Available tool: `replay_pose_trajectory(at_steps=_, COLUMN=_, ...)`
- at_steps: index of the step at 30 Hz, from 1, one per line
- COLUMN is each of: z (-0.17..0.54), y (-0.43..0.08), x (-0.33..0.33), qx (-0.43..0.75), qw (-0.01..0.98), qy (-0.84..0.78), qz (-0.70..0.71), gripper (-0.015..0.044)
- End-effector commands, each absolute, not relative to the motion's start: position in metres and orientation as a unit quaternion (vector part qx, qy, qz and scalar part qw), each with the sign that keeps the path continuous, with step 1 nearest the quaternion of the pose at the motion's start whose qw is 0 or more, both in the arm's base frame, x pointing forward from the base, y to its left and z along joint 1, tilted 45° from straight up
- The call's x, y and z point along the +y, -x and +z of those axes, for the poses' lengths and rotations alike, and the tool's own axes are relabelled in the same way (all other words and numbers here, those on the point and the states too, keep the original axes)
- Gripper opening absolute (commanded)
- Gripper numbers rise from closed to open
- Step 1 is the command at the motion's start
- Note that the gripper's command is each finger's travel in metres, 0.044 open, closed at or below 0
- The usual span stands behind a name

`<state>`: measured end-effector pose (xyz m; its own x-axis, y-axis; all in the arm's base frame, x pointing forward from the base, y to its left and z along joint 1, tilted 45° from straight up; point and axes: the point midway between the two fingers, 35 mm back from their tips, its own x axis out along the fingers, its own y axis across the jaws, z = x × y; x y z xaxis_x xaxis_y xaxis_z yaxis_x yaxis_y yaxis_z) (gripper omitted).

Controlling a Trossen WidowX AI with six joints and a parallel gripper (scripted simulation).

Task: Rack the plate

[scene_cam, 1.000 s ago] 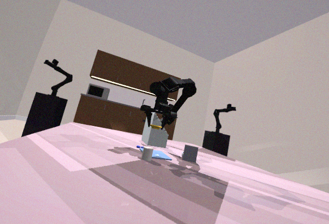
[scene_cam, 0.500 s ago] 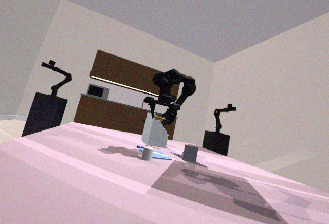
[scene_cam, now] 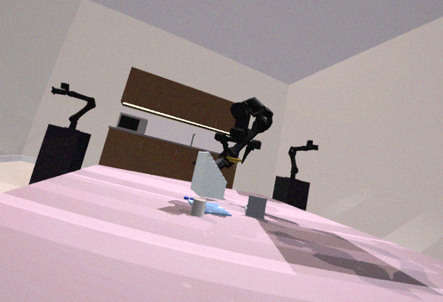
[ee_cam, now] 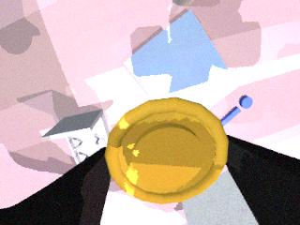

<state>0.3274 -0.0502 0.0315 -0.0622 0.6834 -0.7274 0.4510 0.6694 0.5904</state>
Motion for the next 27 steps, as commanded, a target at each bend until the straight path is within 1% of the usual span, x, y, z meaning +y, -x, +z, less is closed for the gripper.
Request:
replay_pose_trajectory(at_steps=1, z=0.051, y=-0.320, x=-0.034, qx=0.726, qw=0.529, qy=-0.437, qz=0.047, gripper=0.0000)
replay_pose_trajectory(at_steps=14, z=0.097, y=-0.290, x=0.010, qx=0.718, qw=0.418, qy=-0.544, qz=-0.114, gripper=0.0000)
replay_pose_trajectory(at_steps=27, z=0.130, y=-0.248, x=0.050, qx=0.678, qw=0.284, qy=-0.624, qz=-0.268, gripper=0.0000)
